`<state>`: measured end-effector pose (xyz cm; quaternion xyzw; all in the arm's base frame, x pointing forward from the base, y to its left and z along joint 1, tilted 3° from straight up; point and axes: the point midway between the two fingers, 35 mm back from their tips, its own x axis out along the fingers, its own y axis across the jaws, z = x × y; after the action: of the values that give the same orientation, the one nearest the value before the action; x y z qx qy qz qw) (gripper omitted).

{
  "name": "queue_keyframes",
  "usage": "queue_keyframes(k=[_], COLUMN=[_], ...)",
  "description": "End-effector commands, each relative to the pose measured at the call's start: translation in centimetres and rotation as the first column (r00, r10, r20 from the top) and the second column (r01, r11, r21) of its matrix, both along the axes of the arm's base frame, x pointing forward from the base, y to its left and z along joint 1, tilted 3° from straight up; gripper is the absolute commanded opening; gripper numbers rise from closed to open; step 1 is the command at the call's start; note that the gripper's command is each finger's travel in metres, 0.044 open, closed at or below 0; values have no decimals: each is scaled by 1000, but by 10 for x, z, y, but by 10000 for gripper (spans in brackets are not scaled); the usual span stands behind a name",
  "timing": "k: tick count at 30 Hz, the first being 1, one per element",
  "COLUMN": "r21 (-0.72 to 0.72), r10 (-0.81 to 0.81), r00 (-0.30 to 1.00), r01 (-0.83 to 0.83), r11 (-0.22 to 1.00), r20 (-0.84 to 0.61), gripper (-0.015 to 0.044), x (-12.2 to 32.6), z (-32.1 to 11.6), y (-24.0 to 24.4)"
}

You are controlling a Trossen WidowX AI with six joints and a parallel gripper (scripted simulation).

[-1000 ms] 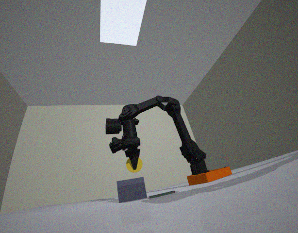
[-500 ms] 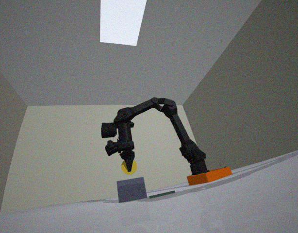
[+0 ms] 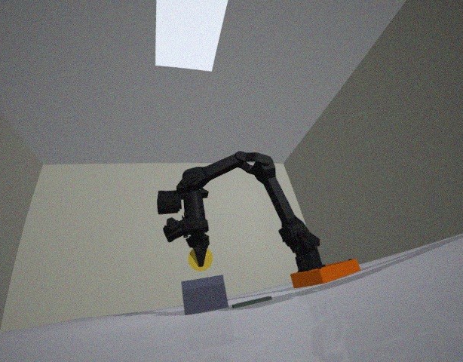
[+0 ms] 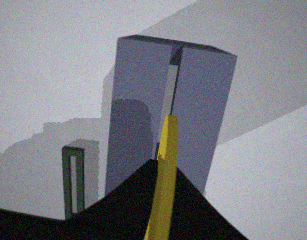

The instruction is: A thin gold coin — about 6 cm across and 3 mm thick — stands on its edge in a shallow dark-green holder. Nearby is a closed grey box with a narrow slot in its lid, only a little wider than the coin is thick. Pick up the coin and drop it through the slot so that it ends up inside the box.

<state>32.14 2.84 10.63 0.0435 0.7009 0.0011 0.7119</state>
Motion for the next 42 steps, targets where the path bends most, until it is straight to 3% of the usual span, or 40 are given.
queue_keyframes(k=[1, 42], r21=[-1, 0], r10=[6, 2], r00=[1000, 1000], r01=[-6, -2], r11=[1000, 1000], r20=[1, 0], gripper=[0, 0], x=[2, 1], z=[0, -12], y=[-1, 0])
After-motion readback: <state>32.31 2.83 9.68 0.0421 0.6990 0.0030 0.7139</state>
